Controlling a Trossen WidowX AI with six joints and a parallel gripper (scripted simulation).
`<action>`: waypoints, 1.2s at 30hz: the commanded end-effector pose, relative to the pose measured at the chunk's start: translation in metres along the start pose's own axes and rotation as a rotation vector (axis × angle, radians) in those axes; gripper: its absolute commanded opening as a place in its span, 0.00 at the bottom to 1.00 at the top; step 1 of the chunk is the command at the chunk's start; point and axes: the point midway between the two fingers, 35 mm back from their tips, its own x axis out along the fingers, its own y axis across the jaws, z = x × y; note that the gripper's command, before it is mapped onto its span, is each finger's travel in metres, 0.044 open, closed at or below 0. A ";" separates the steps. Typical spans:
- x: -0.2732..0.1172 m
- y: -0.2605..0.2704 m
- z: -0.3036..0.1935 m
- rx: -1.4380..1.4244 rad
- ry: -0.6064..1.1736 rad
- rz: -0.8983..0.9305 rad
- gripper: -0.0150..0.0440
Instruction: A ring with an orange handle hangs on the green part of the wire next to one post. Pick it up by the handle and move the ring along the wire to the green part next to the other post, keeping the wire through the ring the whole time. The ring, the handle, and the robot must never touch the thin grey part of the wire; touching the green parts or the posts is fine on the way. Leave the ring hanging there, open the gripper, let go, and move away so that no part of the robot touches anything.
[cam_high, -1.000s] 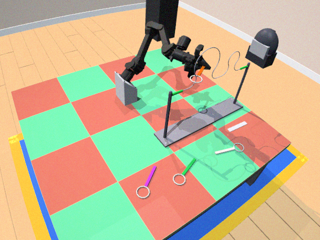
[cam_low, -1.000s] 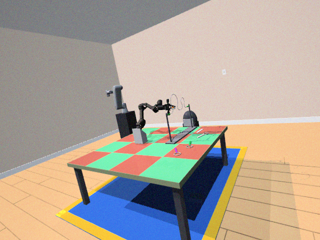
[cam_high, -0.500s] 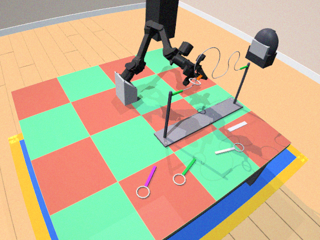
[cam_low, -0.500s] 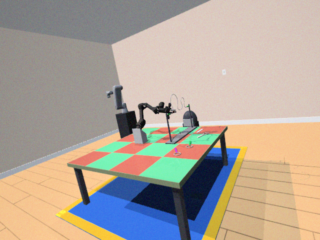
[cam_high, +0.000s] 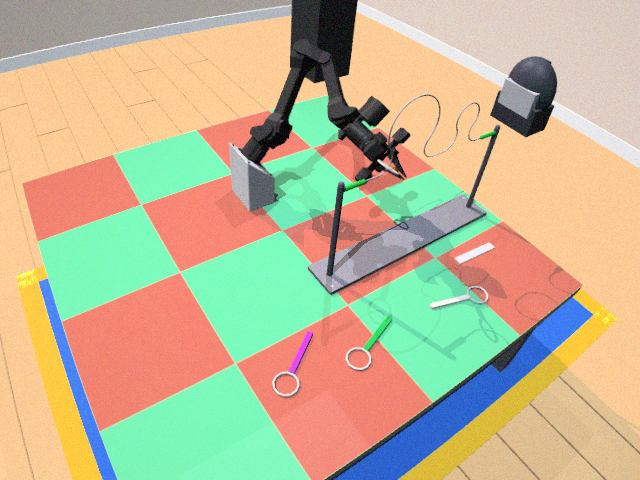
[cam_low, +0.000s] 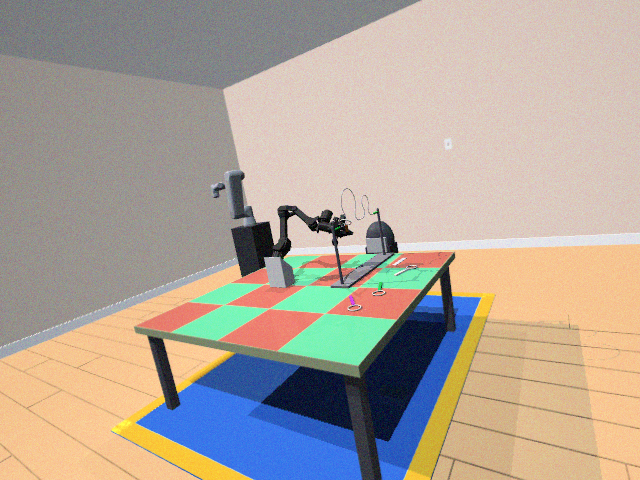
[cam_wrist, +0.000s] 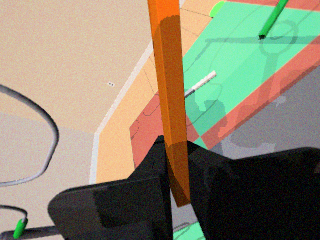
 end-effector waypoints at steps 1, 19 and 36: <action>0.002 -0.016 0.001 -0.083 -0.014 -0.043 0.00; 0.001 -0.082 0.019 -0.471 -0.062 -0.216 0.00; -0.008 -0.125 0.050 -0.741 -0.096 -0.337 0.00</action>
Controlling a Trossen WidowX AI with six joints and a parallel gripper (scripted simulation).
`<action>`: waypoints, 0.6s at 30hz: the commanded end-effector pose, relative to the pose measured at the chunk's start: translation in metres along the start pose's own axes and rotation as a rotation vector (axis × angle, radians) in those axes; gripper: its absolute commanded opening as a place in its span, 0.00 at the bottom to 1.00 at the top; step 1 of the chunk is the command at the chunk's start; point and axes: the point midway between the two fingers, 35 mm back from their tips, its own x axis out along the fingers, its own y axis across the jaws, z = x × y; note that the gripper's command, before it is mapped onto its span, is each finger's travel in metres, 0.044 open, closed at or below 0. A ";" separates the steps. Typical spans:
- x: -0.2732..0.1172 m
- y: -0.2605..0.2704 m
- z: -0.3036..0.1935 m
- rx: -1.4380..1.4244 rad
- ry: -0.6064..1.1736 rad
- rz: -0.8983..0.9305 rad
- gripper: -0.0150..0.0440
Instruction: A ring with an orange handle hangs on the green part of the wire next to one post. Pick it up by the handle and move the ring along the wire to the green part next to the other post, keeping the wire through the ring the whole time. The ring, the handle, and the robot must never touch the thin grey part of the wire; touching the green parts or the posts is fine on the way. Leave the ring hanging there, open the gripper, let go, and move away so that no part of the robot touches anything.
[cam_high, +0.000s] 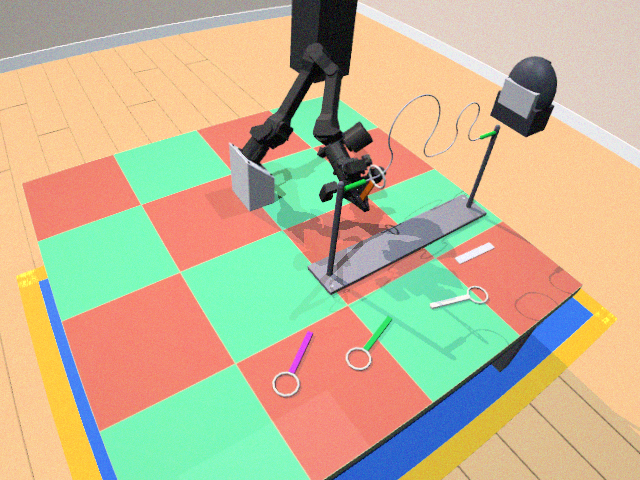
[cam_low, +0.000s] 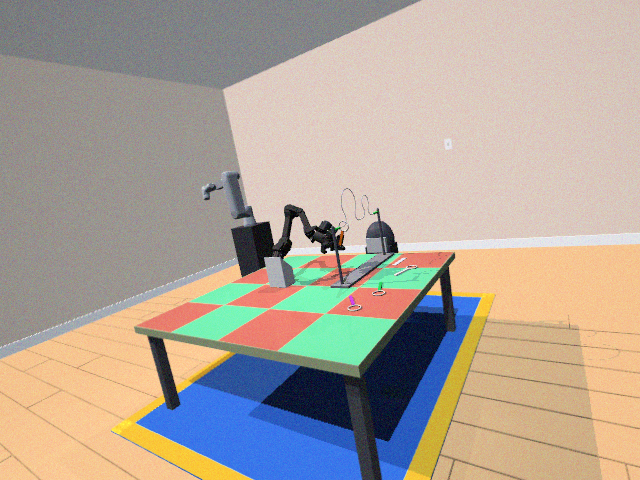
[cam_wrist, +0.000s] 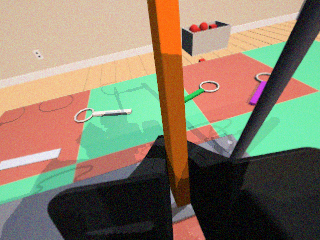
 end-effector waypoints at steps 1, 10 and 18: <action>0.001 -0.011 0.000 -0.045 -0.006 -0.024 0.00; 0.002 -0.026 0.001 -0.091 -0.013 -0.045 0.00; 0.003 -0.036 0.002 -0.105 -0.015 -0.051 0.00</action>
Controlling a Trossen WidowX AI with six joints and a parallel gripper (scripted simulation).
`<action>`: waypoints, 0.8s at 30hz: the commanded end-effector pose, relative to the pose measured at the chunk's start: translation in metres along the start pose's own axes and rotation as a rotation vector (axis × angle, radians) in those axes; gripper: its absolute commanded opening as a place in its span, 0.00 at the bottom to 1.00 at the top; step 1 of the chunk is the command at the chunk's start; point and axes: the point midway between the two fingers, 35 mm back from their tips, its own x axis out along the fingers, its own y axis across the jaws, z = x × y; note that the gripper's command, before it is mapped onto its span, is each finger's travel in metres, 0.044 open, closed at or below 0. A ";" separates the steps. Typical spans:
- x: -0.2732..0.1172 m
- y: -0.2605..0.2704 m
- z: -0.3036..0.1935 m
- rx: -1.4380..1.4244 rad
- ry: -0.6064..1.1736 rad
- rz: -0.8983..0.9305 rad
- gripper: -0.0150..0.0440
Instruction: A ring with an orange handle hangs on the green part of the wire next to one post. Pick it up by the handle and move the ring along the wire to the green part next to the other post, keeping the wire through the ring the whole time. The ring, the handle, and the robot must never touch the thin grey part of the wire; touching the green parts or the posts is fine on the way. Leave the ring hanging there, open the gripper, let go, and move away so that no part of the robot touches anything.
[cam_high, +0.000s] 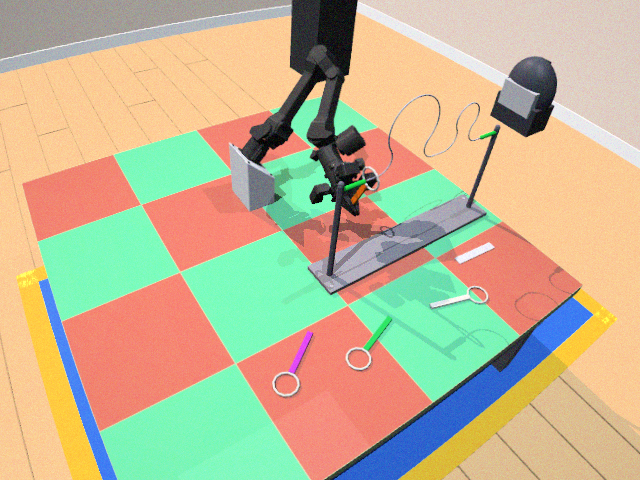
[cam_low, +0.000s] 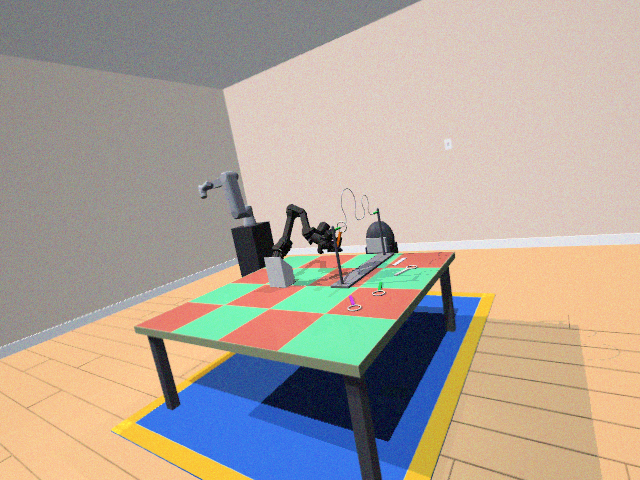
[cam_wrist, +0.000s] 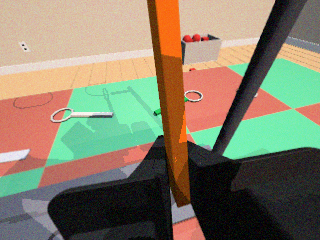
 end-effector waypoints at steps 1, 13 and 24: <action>0.000 -0.005 -0.002 -0.010 0.004 -0.003 0.00; 0.002 -0.018 -0.002 -0.014 0.002 -0.004 0.00; 0.003 -0.029 -0.002 -0.014 0.002 -0.005 0.00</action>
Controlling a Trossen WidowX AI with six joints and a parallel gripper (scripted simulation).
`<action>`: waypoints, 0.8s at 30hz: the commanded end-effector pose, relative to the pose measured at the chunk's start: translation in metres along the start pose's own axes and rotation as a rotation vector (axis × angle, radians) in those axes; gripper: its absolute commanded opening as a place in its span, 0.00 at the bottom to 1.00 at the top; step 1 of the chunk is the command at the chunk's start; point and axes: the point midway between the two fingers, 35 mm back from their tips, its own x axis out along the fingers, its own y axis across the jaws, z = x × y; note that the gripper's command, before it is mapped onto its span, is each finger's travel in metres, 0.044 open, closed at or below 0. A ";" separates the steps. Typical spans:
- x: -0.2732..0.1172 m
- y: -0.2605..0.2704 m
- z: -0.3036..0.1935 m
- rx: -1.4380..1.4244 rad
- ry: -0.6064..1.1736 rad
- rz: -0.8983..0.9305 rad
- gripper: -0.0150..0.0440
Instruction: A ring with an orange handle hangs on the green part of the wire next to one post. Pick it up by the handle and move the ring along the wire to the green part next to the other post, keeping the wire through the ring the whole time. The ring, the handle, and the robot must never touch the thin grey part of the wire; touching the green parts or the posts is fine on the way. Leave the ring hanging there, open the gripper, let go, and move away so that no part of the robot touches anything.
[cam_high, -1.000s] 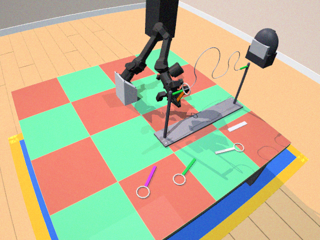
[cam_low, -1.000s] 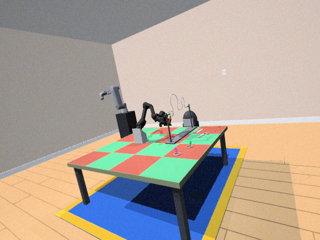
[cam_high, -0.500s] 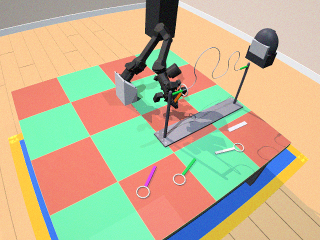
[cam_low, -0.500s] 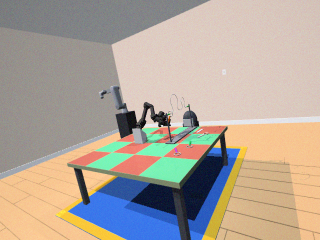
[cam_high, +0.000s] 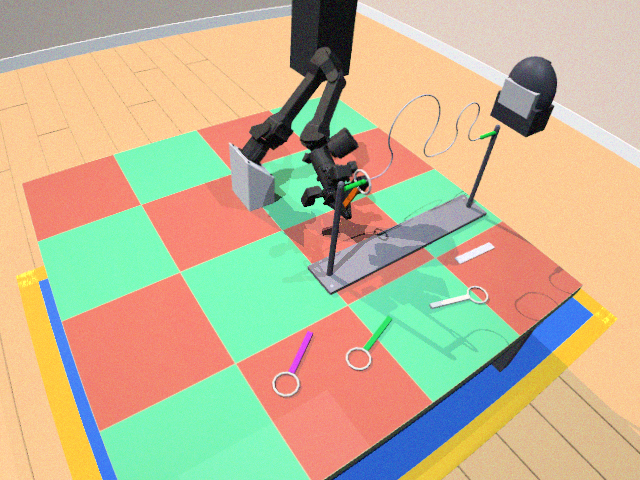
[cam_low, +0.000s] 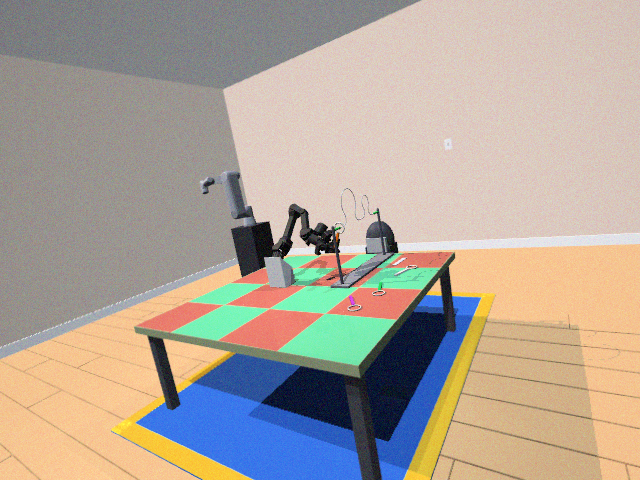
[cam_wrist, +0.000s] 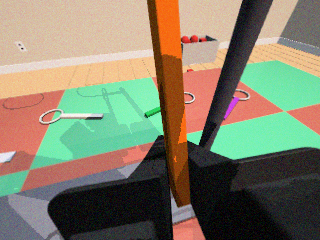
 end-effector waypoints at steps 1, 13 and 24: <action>0.000 -0.004 -0.001 -0.006 0.003 0.000 0.00; 0.003 -0.010 -0.006 -0.006 0.003 0.000 0.00; 0.009 -0.009 -0.020 -0.005 0.003 0.001 0.00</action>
